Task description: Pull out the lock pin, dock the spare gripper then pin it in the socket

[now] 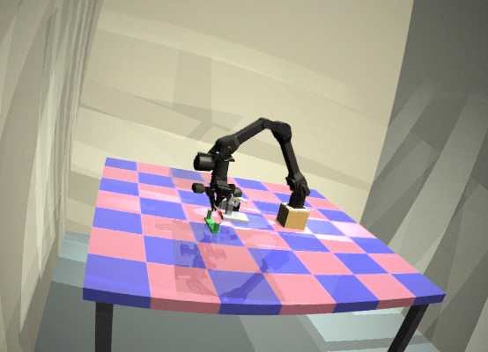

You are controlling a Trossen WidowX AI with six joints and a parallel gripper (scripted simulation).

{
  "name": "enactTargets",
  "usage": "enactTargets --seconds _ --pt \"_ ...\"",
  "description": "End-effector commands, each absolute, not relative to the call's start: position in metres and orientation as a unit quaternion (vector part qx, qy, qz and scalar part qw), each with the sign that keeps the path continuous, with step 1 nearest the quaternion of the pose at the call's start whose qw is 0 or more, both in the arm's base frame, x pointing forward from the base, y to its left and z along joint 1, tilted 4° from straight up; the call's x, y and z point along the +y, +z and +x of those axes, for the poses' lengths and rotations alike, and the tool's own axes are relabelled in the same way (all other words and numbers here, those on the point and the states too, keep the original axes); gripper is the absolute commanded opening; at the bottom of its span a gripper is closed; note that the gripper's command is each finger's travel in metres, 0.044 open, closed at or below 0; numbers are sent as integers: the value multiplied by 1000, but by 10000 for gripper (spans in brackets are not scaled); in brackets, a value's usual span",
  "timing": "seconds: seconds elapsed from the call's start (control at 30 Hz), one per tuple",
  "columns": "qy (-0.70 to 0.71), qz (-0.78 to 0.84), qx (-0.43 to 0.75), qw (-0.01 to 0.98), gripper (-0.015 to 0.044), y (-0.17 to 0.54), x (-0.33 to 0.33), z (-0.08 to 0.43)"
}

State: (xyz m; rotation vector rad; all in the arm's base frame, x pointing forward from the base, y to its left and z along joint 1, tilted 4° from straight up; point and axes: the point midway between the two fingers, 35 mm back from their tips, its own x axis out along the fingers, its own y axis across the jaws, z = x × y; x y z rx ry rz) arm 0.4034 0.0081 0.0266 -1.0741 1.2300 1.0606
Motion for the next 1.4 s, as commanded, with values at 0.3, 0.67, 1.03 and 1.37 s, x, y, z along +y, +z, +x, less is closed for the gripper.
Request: enactTargets --seconds 0.3,0.67,1.03,1.37 --pt "452 -458 521 561 0 17 3 403" --pt "451 -459 520 562 0 1 2 405" --pt "451 -459 520 562 0 -8 2 405" --pt "452 -459 520 561 0 -10 2 404"
